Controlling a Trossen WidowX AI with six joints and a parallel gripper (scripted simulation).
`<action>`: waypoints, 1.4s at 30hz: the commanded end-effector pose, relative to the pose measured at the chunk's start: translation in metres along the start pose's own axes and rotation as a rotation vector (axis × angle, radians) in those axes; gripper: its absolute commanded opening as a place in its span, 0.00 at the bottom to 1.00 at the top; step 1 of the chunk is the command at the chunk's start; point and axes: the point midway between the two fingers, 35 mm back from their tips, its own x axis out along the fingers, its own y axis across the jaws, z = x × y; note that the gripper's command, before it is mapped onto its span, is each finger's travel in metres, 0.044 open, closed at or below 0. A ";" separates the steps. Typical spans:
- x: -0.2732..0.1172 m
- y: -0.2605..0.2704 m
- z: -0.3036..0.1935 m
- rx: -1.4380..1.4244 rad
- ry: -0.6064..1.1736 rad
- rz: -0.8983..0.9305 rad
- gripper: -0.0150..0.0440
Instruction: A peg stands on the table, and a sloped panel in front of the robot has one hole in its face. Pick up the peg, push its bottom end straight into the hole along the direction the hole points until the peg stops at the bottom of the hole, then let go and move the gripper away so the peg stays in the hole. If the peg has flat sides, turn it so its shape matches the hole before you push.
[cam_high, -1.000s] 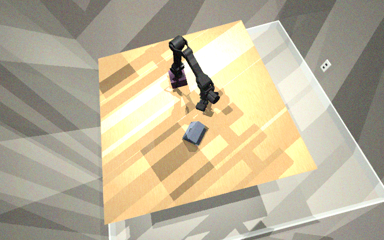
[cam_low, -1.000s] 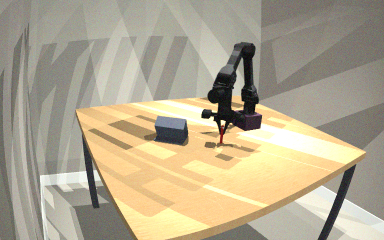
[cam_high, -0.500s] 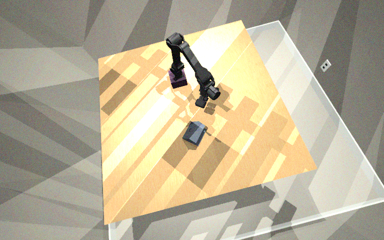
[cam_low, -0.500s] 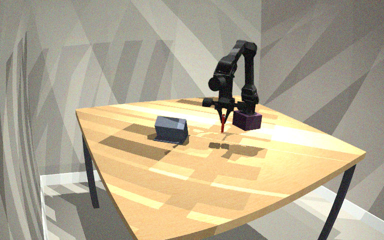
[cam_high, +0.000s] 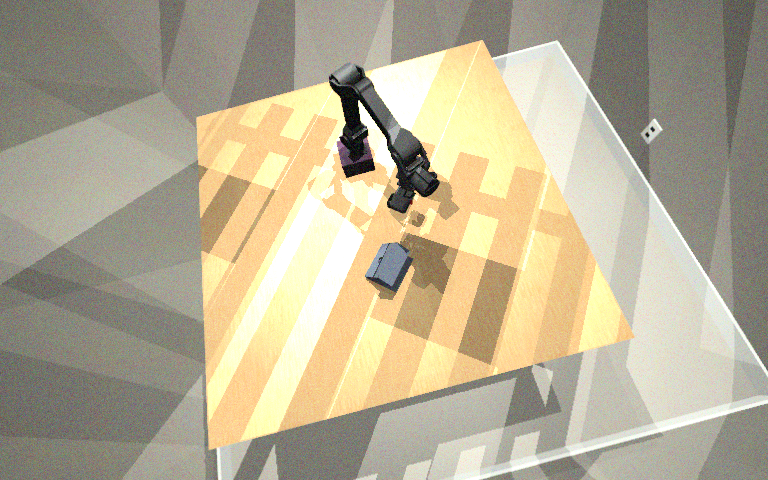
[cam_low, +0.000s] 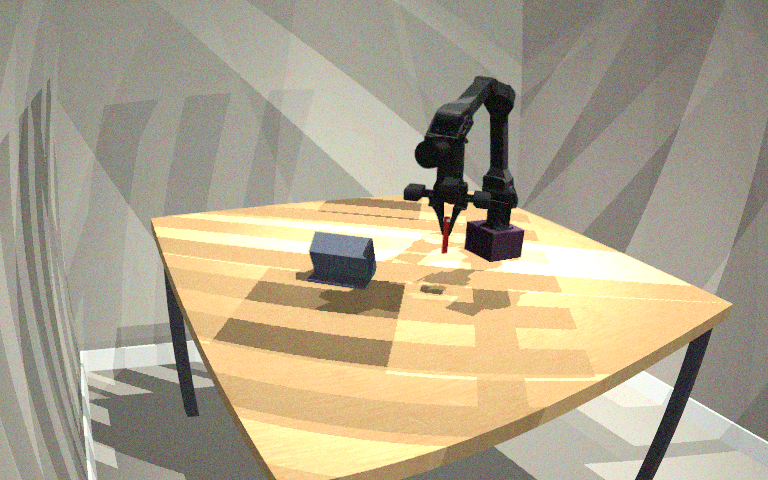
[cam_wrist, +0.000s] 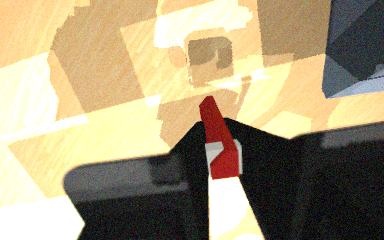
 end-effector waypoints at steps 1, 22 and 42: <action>0.000 -0.004 0.000 0.060 -0.010 0.015 0.25; 0.004 -0.024 -0.003 0.364 -0.048 0.091 0.25; 0.007 -0.043 -0.008 0.650 -0.078 0.169 0.25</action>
